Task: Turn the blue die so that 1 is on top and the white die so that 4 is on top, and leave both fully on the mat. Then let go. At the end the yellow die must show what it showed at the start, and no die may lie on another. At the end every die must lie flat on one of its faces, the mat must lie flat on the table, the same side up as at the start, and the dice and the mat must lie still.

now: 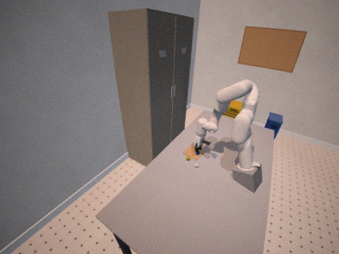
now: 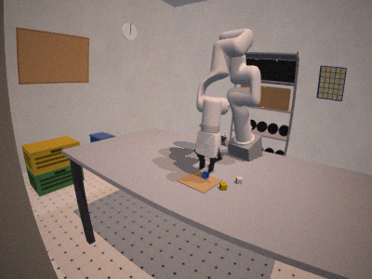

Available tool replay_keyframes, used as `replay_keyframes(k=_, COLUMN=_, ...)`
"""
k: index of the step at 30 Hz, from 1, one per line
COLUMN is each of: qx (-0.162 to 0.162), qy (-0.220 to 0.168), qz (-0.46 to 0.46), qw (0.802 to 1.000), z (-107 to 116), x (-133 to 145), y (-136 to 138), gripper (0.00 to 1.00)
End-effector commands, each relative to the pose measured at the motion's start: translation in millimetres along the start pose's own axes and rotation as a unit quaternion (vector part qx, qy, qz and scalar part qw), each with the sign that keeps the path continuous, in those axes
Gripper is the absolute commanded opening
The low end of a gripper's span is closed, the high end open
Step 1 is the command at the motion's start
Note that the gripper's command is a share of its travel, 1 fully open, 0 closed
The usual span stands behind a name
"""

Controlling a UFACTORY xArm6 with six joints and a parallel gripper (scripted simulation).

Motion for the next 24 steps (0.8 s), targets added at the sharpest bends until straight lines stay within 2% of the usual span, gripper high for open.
replay_keyframes(k=1, qx=0.006, qy=0.005, qz=0.001, qw=1.0, z=37.6, x=2.0, y=-2.5, gripper=0.42)
replay_keyframes(k=6, qx=0.006, qy=0.005, qz=0.001, qw=1.0, z=53.7, x=2.2, y=-2.7, gripper=0.42)
replay_keyframes(k=12, qx=0.006, qy=0.005, qz=0.001, qw=1.0, z=55.9, x=2.2, y=-2.7, gripper=0.42)
replay_keyframes(k=13, qx=0.006, qy=0.005, qz=0.001, qw=1.0, z=55.9, x=2.2, y=-2.7, gripper=1.0)
replay_keyframes(k=24, qx=0.006, qy=0.005, qz=0.001, qw=1.0, z=55.9, x=2.2, y=-2.7, gripper=1.0)
Point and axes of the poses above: the point where the finger pads meet when closed, its own z axis back along the fingers, its own y axis across the jaws, x = y × z, the point moved 8 cm from there along z, back along the fingers, and after that the axes turned 1 degree about -z, right-handed, at the moved point
